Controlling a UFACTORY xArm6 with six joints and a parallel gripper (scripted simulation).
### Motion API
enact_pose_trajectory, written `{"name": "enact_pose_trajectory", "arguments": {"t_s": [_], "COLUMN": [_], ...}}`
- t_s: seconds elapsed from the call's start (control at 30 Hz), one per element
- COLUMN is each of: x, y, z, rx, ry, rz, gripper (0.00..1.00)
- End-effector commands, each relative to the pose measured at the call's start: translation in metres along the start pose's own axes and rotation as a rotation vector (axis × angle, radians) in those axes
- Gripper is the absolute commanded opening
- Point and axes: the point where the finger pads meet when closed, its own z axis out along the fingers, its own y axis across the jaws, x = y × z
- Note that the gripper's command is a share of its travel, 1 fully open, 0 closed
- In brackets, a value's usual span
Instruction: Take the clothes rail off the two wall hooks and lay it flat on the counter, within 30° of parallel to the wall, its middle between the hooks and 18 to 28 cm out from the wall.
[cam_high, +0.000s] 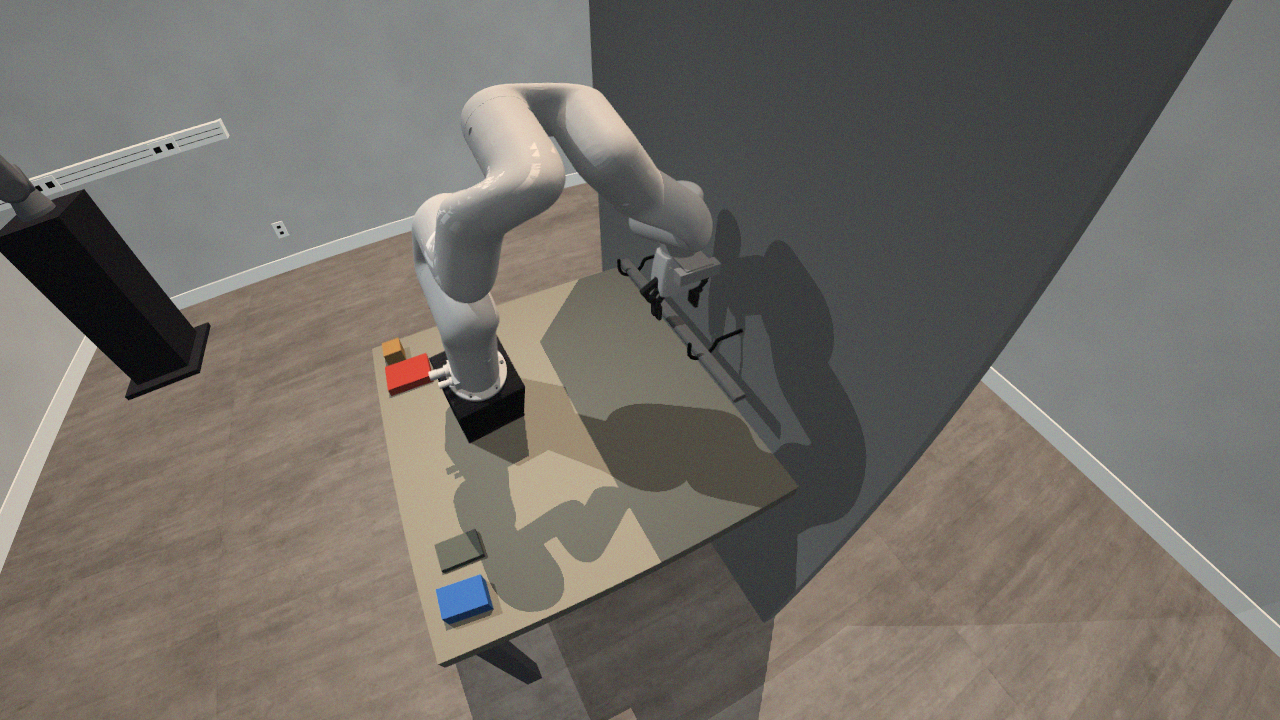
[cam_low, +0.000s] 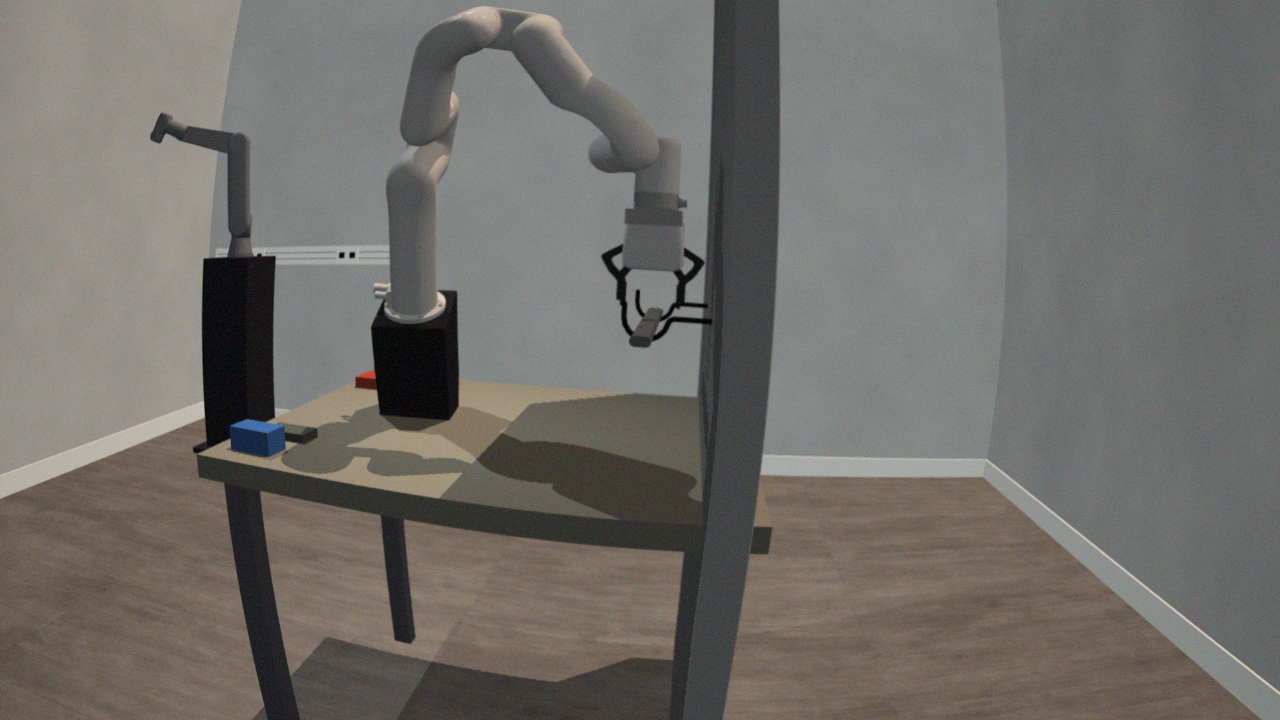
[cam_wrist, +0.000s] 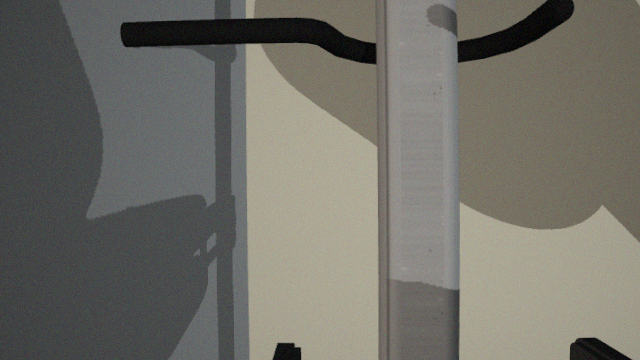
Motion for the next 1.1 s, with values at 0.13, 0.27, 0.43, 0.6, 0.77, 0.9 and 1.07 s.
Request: {"name": "enact_pose_trajectory", "arguments": {"t_s": [0.13, 0.27, 0.43, 0.6, 0.77, 0.9, 1.07], "x": [0.0, 0.0, 0.0, 0.0, 0.0, 0.0, 0.0], "y": [-0.001, -0.001, -0.001, -0.001, -0.001, -0.001, -0.001], "z": [0.003, 0.006, 0.009, 0.013, 0.015, 0.017, 0.021], "rx": [0.004, 0.004, 0.004, 0.004, 0.004, 0.004, 0.004], "ry": [-0.001, -0.001, -0.001, -0.001, 0.0, 0.0, 0.0], "rz": [0.001, 0.001, 0.001, 0.001, 0.001, 0.001, 0.001], "gripper": [1.0, 1.0, 1.0, 1.0, 1.0, 1.0, 1.0]}}
